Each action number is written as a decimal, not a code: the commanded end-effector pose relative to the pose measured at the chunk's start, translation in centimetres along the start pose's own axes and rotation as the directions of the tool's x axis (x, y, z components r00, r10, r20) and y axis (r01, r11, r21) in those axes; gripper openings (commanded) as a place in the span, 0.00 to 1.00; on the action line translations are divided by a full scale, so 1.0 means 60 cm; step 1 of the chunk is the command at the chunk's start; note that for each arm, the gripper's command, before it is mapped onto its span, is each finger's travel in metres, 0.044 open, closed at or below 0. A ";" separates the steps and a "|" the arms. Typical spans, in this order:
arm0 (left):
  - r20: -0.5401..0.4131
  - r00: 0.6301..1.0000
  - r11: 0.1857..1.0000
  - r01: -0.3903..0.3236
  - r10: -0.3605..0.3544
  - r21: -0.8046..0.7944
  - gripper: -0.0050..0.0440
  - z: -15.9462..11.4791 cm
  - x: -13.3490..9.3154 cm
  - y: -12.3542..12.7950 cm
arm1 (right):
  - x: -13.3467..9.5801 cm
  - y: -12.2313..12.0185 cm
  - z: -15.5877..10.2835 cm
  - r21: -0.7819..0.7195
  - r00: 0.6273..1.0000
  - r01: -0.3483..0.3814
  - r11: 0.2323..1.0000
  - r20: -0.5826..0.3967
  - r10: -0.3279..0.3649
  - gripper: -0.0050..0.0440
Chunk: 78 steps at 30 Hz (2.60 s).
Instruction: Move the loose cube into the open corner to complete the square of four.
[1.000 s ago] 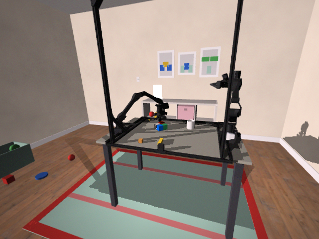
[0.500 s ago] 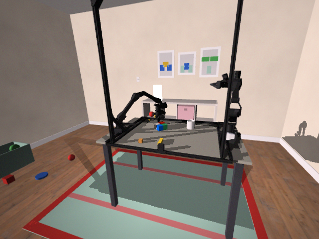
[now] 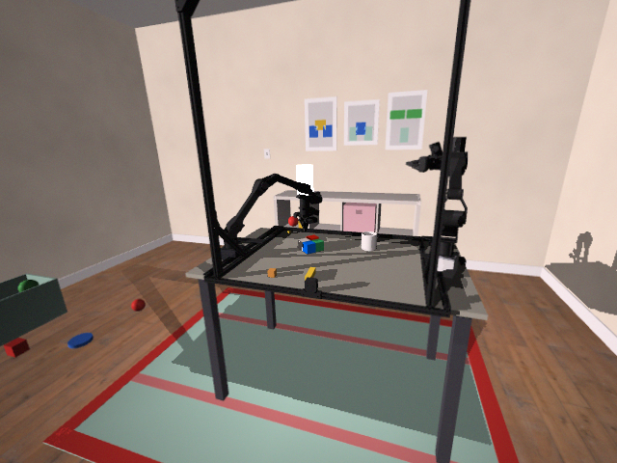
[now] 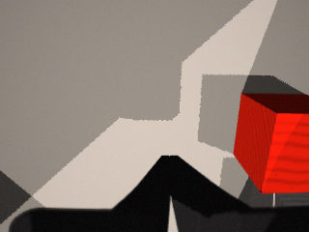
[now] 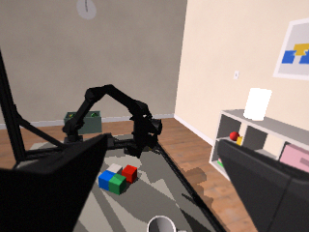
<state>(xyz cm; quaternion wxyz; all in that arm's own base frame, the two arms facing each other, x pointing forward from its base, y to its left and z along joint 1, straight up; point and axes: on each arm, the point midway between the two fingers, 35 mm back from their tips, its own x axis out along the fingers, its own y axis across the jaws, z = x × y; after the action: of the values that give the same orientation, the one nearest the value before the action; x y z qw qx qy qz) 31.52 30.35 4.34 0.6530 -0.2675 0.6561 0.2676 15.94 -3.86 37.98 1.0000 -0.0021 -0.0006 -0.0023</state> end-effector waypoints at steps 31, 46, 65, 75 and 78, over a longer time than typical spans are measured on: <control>0.004 1.000 1.000 0.002 -0.002 0.006 0.10 -0.002 0.063 0.005 | 0.000 0.002 0.001 0.005 1.000 -0.004 1.000 0.000 0.004 0.92; 0.004 1.000 1.000 0.002 -0.002 0.006 0.10 -0.002 0.063 0.005 | 0.000 0.002 0.001 0.005 1.000 -0.004 1.000 0.000 0.004 0.92; 0.004 1.000 1.000 0.002 -0.002 0.006 0.10 -0.002 0.063 0.005 | 0.000 0.002 0.001 0.005 1.000 -0.004 1.000 0.000 0.004 0.92; 0.004 1.000 1.000 0.002 -0.002 0.006 0.10 -0.002 0.063 0.004 | 0.000 0.002 0.001 0.005 1.000 -0.004 1.000 0.000 0.004 0.92; 0.004 1.000 1.000 0.002 -0.002 0.006 0.10 -0.002 0.063 0.003 | 0.000 0.002 0.001 0.005 1.000 -0.004 1.000 0.000 0.004 0.92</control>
<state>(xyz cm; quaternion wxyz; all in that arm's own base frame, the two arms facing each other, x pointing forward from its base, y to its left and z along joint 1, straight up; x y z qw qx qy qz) 31.31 30.55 0.94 0.6575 -0.2647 0.6525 0.2681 15.94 -3.86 37.99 1.0000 -0.0021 -0.0006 -0.0023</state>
